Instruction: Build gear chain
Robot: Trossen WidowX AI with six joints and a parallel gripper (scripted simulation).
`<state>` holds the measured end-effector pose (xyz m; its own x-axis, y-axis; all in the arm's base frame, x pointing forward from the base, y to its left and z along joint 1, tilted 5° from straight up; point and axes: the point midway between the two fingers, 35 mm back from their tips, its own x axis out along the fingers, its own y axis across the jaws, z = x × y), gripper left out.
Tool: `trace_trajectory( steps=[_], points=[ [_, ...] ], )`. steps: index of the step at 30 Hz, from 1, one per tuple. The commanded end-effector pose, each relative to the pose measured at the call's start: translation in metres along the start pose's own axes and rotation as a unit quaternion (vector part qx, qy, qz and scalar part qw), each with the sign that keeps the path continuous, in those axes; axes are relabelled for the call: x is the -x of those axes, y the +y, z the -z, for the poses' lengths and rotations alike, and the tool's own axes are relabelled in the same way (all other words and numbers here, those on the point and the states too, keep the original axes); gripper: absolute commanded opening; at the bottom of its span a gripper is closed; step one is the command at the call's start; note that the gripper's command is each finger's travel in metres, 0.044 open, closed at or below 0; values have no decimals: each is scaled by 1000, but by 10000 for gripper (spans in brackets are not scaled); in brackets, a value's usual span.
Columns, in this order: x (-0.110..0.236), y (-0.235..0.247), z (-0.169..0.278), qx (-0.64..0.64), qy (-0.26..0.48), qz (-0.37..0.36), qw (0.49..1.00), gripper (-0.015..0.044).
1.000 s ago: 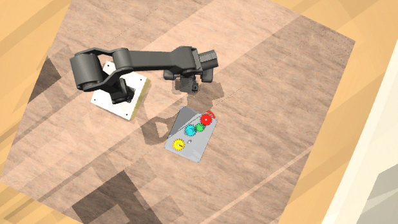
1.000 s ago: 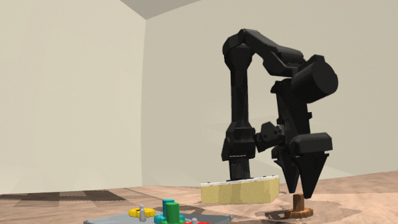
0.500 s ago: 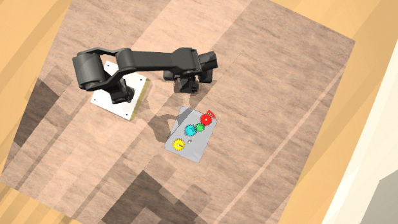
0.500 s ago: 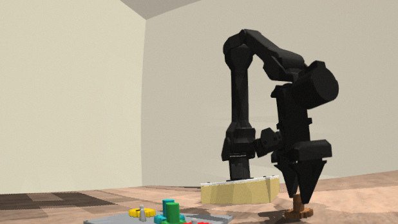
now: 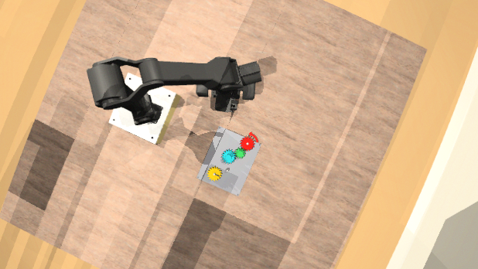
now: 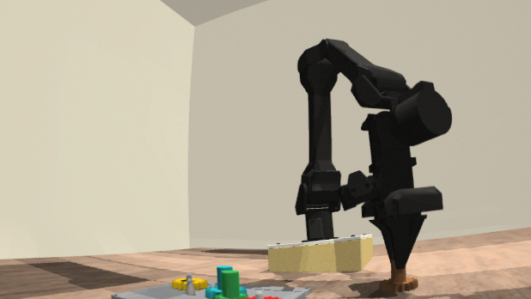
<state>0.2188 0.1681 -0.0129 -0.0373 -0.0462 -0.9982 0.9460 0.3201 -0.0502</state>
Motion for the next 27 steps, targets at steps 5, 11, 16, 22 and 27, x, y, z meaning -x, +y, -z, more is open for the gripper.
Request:
trace_trajectory(
  steps=[5, 11, 16, 22, 27],
  points=[
    [3, 1, 1, 0, 2, 1, 1000, 0],
    [17, 5, 1, 0, 2, 0, 1000, 0],
    [29, 8, 2, 0, 2, 0, 1000, 0],
    [43, 10, 2, 0, 2, 0, 1000, 0],
    [56, 12, 2, 0, 2, 0, 1000, 0]
  ],
)
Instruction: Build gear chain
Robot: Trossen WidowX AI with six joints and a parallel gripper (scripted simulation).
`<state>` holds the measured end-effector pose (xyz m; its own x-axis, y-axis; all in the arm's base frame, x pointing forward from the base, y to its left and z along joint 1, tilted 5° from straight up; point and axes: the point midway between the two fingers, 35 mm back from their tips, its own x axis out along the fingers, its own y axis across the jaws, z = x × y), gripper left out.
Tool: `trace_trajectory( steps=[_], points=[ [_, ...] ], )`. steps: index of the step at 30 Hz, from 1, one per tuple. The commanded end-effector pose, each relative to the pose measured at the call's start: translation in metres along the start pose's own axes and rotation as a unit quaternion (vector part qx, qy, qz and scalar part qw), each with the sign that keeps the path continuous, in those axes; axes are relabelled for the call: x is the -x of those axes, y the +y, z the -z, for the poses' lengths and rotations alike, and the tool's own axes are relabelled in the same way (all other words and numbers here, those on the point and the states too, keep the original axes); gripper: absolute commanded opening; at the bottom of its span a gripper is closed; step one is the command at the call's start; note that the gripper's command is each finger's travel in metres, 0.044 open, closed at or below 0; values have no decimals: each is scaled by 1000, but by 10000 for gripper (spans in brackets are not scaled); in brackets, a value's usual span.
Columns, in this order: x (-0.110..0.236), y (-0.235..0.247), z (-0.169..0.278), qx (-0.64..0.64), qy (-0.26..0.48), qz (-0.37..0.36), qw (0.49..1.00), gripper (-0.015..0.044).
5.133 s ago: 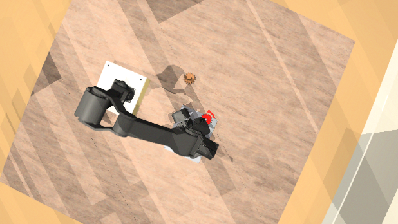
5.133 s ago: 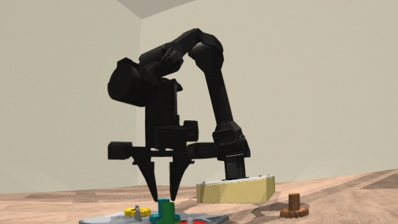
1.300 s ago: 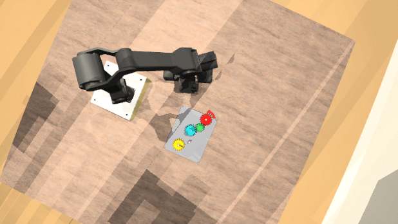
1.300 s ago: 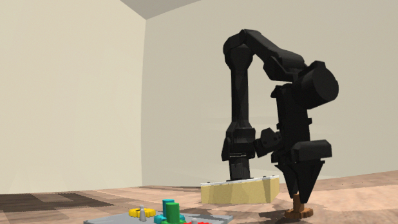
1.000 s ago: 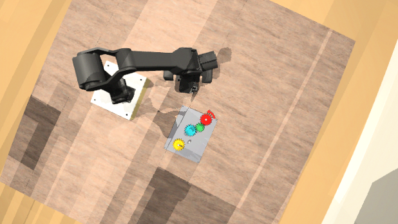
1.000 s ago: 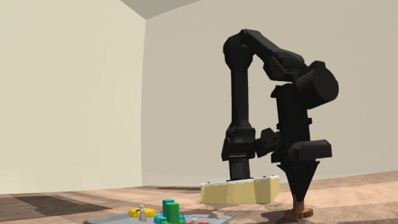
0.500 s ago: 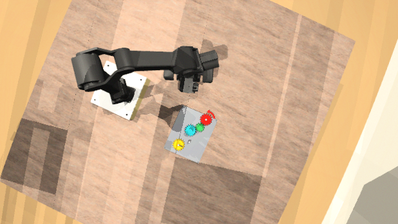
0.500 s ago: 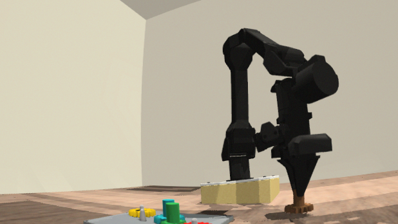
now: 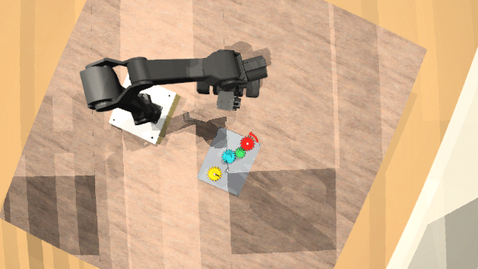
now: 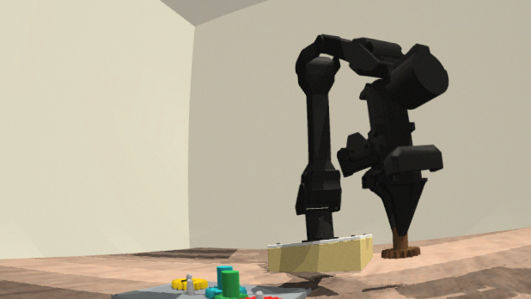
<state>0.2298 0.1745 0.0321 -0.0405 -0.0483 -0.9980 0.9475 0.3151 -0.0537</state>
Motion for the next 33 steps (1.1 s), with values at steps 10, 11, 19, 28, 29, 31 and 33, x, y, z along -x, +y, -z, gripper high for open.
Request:
trace_trajectory(
  steps=[10, 11, 19, 28, 29, 31, 33],
  points=[
    [35, 3, 0, 3, 3, -2, 1000, 0],
    [38, 3, -1, 3, 3, -2, 1000, 0],
    [58, 2, -2, 3, 3, -2, 1000, 0],
    [82, -1, -4, 3, 2, -2, 1000, 0],
    [84, -2, -4, 3, 2, -2, 1000, 0],
    [89, -3, -5, 3, 2, -2, 1000, 0],
    [95, -4, -6, 2, 2, -2, 1000, 0]
  ],
)
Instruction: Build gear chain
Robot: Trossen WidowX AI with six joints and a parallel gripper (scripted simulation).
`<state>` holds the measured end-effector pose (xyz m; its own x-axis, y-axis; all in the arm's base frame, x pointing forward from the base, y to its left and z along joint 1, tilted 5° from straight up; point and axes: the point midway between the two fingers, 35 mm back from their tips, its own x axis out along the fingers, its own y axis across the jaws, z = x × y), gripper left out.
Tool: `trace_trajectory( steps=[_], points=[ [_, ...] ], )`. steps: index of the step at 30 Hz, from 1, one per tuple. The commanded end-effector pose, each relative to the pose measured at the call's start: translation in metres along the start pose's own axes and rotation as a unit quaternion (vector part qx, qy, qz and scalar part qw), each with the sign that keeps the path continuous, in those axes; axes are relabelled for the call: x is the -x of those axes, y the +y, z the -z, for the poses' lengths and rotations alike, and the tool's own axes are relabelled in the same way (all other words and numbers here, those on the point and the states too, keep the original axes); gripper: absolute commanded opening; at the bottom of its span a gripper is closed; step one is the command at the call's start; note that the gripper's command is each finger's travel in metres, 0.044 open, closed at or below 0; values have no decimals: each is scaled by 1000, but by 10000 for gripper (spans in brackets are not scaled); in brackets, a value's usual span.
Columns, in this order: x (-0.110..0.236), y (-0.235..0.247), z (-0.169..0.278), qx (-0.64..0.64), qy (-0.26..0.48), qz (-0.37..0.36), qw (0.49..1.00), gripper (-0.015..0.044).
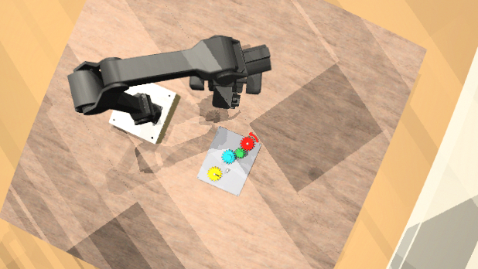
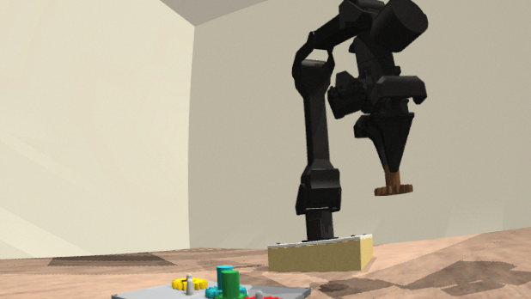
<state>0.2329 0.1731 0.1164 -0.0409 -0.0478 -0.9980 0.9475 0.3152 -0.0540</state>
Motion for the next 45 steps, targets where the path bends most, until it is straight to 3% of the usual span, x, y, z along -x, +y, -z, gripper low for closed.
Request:
trace_trajectory(
  steps=[1, 45],
  points=[
    [13, -2, -1, 2, 2, -2, 1000, 0],
    [-11, 29, -85, -8, -1, -3, 1000, 0]
  ],
)
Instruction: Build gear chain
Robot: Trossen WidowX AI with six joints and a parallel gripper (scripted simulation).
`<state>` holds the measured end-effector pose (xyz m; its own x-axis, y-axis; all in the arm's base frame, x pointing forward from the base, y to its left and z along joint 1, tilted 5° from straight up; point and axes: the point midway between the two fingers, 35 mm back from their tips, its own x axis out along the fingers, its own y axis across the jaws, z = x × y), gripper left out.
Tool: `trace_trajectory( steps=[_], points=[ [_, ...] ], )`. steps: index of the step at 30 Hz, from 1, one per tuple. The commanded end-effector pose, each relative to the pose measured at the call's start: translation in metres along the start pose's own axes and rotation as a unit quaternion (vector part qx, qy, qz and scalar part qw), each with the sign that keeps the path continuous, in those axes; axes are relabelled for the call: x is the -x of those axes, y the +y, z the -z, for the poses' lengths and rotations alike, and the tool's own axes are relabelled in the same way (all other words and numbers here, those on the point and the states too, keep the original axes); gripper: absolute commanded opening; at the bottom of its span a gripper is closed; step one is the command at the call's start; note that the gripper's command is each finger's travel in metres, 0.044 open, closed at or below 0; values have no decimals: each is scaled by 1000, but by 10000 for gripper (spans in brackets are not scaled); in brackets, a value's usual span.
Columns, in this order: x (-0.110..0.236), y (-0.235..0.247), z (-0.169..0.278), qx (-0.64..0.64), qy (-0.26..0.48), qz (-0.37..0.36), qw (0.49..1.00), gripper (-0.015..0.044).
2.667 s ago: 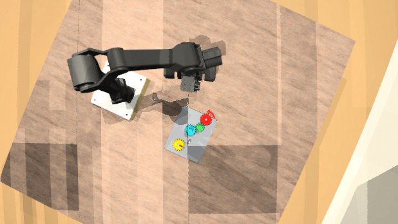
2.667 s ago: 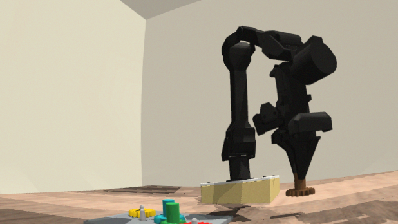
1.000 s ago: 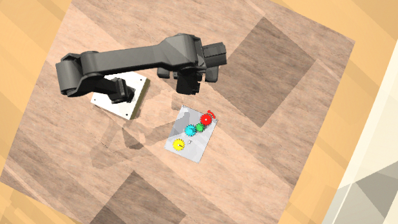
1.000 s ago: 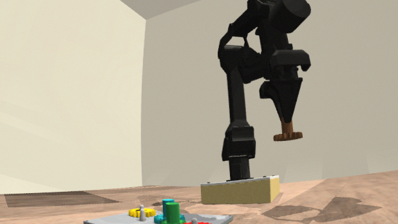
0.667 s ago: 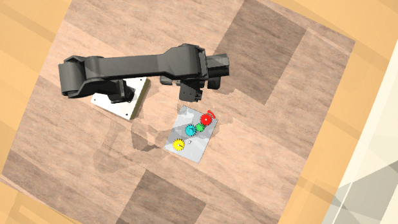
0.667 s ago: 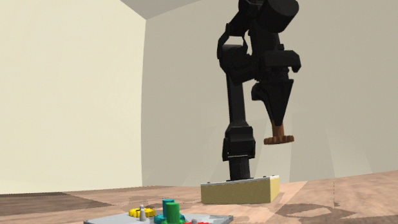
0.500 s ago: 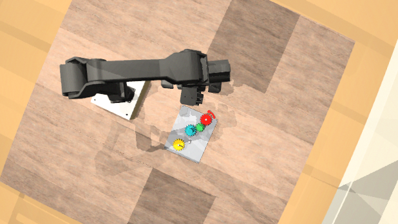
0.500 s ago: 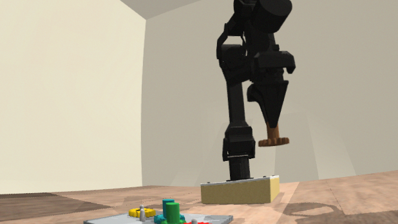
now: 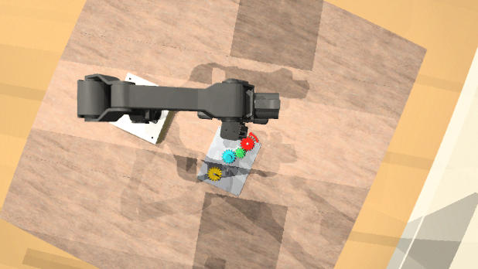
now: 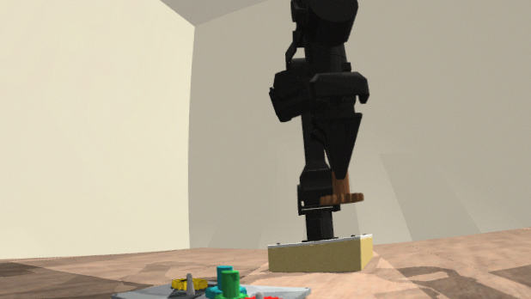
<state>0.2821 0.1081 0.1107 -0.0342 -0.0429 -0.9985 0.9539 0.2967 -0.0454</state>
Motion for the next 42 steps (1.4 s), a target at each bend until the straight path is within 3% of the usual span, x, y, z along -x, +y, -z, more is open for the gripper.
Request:
trace_trajectory(
  steps=[1, 42],
  points=[
    [-4, 3, -11, 2, -3, 1, 1000, 0],
    [-32, 11, -108, 4, -6, -3, 1000, 0]
  ],
)
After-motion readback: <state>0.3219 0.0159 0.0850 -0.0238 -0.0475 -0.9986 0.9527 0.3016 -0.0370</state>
